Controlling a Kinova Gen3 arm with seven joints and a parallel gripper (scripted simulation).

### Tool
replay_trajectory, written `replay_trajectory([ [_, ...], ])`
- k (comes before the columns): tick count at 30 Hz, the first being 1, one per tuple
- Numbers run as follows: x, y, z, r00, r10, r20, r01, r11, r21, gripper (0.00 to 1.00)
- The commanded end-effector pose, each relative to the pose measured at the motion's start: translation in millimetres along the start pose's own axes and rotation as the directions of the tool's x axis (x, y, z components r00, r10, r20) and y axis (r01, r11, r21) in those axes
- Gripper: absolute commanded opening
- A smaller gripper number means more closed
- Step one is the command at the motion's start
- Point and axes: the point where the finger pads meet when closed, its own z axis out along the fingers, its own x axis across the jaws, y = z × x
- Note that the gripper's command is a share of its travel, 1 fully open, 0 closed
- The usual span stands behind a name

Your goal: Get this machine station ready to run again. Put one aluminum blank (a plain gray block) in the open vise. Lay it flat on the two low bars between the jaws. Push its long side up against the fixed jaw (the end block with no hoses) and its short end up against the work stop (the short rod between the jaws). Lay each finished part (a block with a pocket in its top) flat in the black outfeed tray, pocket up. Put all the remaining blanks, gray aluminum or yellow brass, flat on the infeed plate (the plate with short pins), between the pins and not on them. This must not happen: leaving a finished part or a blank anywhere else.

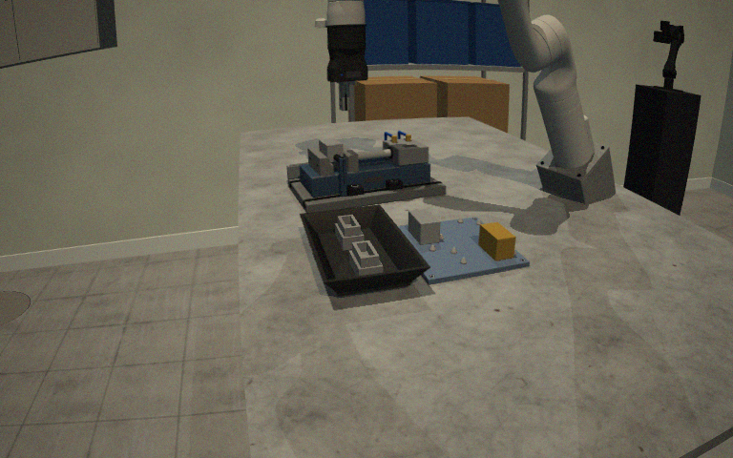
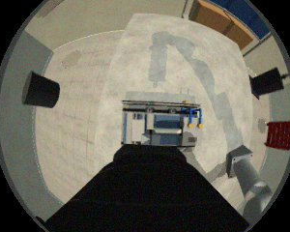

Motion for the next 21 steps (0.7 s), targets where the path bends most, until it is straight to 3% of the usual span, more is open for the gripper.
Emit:
replay_trajectory([
  [1,0,0,-0.3,1.000,0.000,0.001,0.000,1.000,0.001,0.00],
  [21,1,0,10.8,1.000,0.001,-0.001,-0.001,1.000,0.001,0.00],
])
